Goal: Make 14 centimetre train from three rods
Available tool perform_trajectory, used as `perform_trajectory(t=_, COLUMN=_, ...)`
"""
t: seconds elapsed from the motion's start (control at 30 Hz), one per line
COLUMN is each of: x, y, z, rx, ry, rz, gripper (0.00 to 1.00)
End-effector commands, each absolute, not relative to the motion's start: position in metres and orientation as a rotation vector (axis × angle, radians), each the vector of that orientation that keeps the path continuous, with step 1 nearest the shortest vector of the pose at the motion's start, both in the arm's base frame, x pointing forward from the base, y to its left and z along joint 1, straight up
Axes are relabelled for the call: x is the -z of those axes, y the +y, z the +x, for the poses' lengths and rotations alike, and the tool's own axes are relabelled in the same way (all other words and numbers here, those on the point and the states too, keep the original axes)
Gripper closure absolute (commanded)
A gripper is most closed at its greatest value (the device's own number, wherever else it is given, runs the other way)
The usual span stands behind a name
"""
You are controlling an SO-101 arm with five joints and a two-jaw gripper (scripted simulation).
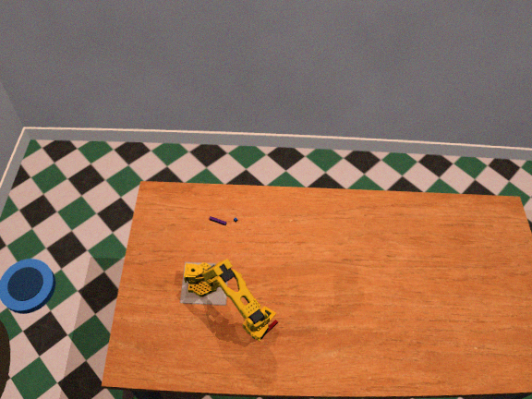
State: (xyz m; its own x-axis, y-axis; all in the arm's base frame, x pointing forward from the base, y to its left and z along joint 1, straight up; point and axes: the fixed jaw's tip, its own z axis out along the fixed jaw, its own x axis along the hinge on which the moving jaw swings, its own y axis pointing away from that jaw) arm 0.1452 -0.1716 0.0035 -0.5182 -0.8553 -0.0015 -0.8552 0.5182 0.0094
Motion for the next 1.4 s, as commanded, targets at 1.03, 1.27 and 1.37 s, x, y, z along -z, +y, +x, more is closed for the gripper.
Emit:
perform_trajectory(t=1.03, x=-0.028, y=-0.172, z=0.146, rx=0.055, ry=-2.733, rz=1.533, gripper=1.0)
perform_trajectory(t=1.27, x=-0.034, y=-0.173, z=0.147, rx=0.055, ry=-2.733, rz=1.533, gripper=1.0)
perform_trajectory(t=1.37, x=-0.034, y=-0.173, z=0.147, rx=0.055, ry=-2.733, rz=1.534, gripper=1.0)
